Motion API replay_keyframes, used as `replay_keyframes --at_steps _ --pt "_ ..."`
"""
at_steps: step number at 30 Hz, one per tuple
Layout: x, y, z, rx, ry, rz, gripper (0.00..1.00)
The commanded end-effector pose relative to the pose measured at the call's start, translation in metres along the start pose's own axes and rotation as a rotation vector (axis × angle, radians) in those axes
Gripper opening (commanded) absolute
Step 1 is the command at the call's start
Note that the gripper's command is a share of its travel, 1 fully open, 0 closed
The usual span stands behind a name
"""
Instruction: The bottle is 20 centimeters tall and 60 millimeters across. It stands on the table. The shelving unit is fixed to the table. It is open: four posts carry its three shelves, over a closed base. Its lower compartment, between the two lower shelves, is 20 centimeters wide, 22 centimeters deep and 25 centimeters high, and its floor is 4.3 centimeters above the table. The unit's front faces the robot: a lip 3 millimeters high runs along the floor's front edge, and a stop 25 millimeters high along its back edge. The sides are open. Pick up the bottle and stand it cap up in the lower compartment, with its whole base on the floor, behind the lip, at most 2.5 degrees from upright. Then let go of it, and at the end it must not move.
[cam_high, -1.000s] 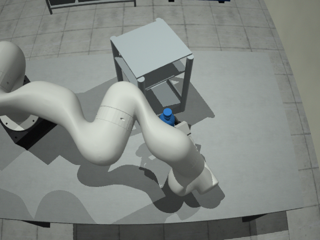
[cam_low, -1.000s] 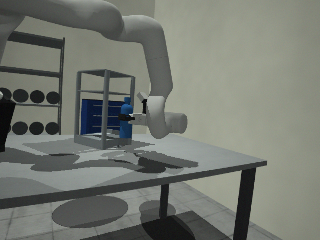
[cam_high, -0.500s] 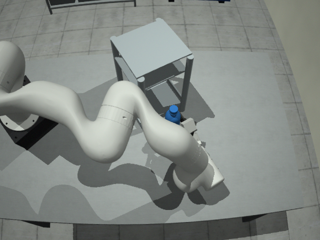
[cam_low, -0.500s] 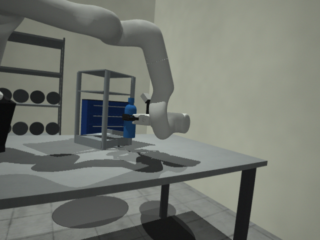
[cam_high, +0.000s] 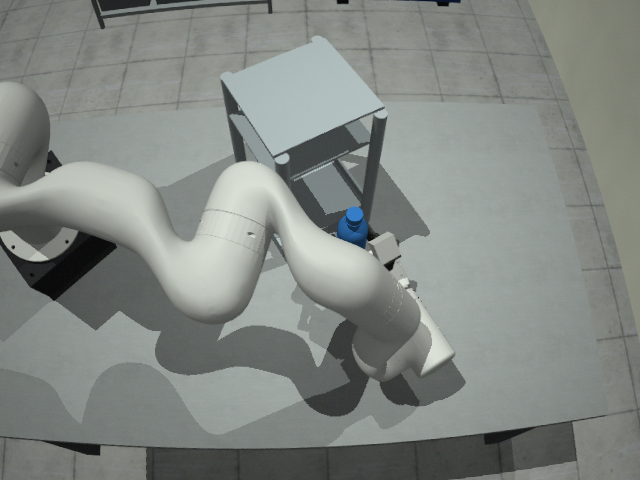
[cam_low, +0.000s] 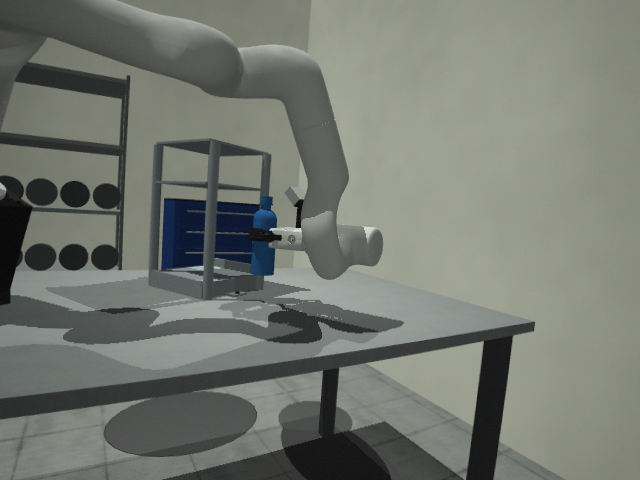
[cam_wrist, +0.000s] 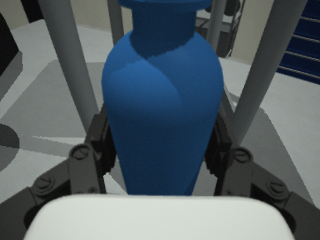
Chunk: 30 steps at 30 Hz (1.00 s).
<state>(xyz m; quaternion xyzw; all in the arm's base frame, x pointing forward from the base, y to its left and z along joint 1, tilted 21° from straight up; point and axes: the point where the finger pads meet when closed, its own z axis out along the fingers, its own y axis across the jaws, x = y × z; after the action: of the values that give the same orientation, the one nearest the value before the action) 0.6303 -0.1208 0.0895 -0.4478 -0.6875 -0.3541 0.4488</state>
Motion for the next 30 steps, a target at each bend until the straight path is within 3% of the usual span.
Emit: replay_keyframes --at_steps 1,30 --pt "0.0008 0.0039 -0.0007 0.0 -0.001 -0.001 0.0" --pt "0.0008 0.0075 -0.0004 0.0 -0.001 -0.001 0.0"
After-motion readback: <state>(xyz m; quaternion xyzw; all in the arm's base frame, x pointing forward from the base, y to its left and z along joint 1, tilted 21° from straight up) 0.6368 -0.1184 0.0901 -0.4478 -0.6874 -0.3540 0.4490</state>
